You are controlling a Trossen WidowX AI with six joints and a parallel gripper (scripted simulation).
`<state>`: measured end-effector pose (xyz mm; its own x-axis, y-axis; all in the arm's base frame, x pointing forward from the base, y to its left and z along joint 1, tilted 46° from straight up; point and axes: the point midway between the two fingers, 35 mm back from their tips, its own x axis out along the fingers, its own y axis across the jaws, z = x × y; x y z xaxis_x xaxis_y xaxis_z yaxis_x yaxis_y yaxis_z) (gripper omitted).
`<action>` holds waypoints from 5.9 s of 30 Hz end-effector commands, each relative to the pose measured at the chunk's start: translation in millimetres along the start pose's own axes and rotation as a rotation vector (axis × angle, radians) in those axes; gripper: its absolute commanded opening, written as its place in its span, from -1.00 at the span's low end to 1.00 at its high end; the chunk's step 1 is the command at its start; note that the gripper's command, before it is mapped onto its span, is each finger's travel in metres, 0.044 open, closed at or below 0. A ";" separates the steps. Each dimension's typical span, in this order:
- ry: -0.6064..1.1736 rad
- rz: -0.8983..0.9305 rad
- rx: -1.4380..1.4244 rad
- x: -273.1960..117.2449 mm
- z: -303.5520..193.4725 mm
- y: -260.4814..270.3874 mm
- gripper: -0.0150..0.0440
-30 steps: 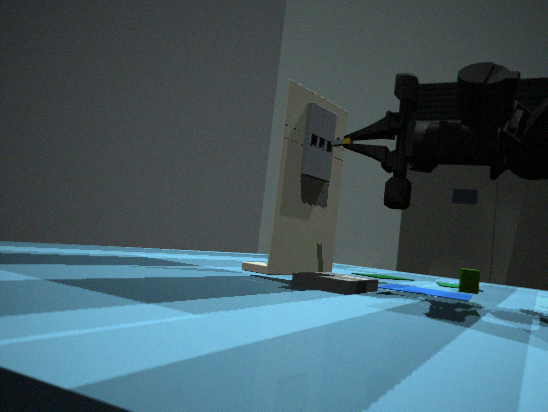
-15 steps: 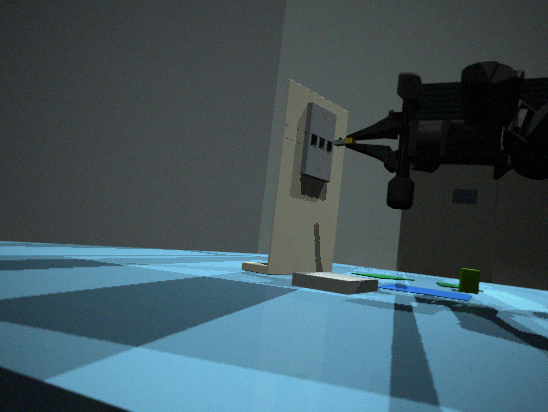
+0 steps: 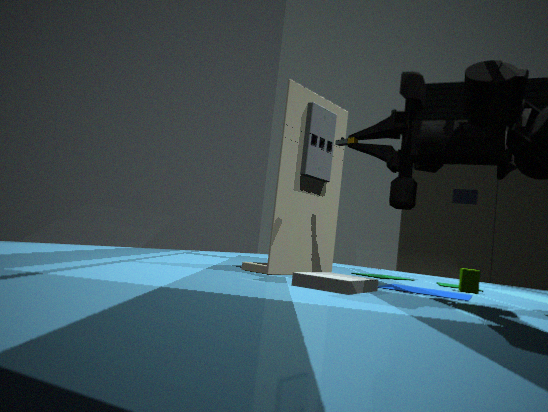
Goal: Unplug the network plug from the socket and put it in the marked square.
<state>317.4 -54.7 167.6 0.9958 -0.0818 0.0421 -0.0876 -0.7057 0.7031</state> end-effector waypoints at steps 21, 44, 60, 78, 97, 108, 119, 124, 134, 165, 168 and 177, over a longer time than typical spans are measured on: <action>-0.006 -0.001 0.006 -6.9 -2.1 -0.7 -0.49; -0.006 -0.001 0.006 -12.4 -5.0 -0.7 -0.49; -0.002 -0.001 0.001 -15.5 -4.5 12.4 -0.49; -0.007 -0.003 0.003 -32.3 0.1 50.9 -0.49; -0.103 -0.282 -0.100 -36.7 38.0 12.1 -0.49; -0.108 -0.540 -0.150 -49.6 61.2 -31.1 -0.49; -0.043 -0.761 -0.147 -70.8 69.6 -67.3 -0.49; 0.006 -0.843 -0.130 -81.5 68.9 -80.4 -0.49; 0.121 -0.958 -0.071 -101.4 60.5 -98.6 -0.49; 0.123 -0.971 -0.071 -99.8 63.9 -123.5 -0.49; 0.123 -0.971 -0.071 -99.7 64.1 -126.1 -0.49; 0.122 -0.971 -0.071 -99.5 64.2 -133.5 -0.49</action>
<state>230.0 -0.2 27.6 0.6342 0.5873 -0.5029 0.7642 -0.3773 0.5231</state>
